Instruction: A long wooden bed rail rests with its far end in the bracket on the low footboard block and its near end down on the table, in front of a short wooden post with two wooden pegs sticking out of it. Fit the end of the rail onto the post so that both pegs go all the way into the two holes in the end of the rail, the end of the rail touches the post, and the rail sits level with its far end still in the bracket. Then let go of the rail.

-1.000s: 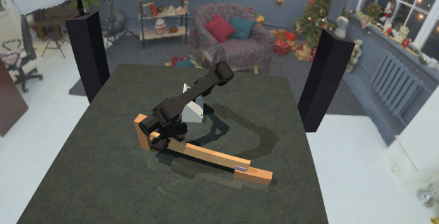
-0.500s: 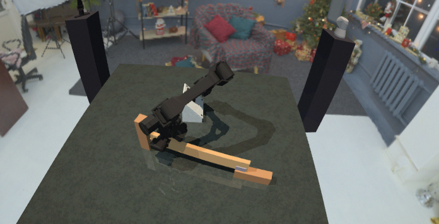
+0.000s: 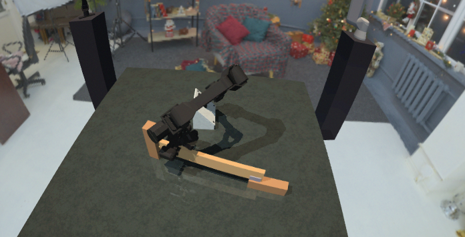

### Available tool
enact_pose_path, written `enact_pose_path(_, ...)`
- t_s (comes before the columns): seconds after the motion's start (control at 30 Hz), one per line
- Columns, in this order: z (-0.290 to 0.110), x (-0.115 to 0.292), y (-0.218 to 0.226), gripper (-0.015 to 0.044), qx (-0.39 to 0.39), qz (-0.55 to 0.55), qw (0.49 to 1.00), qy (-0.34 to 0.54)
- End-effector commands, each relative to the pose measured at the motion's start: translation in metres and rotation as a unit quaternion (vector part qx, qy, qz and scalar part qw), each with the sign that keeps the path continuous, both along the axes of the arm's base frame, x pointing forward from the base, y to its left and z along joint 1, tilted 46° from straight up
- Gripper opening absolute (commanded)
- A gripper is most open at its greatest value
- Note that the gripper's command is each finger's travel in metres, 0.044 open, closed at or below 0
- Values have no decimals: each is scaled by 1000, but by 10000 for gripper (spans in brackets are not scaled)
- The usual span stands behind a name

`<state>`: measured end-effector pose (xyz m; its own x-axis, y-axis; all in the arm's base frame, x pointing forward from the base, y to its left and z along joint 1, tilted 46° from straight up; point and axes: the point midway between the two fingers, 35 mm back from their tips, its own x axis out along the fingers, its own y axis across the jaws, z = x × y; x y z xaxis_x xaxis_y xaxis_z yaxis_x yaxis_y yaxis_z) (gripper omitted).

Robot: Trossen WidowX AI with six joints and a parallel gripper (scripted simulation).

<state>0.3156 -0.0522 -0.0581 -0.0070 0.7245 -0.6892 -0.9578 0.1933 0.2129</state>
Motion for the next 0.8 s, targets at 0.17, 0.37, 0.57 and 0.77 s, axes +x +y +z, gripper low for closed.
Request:
enact_pose_path(0.17, 0, -1, -7, 0, -6, -3, 1000, -1)
enact_pose_path(0.37, 0, 0, -6, 0, -6, -3, 1000, -1)
enact_pose_path(0.57, 2, 0, -5, 0, -6, -3, 1000, -1)
enact_pose_path(0.77, 3, 1, -3, 0, -6, -3, 1000, -1)
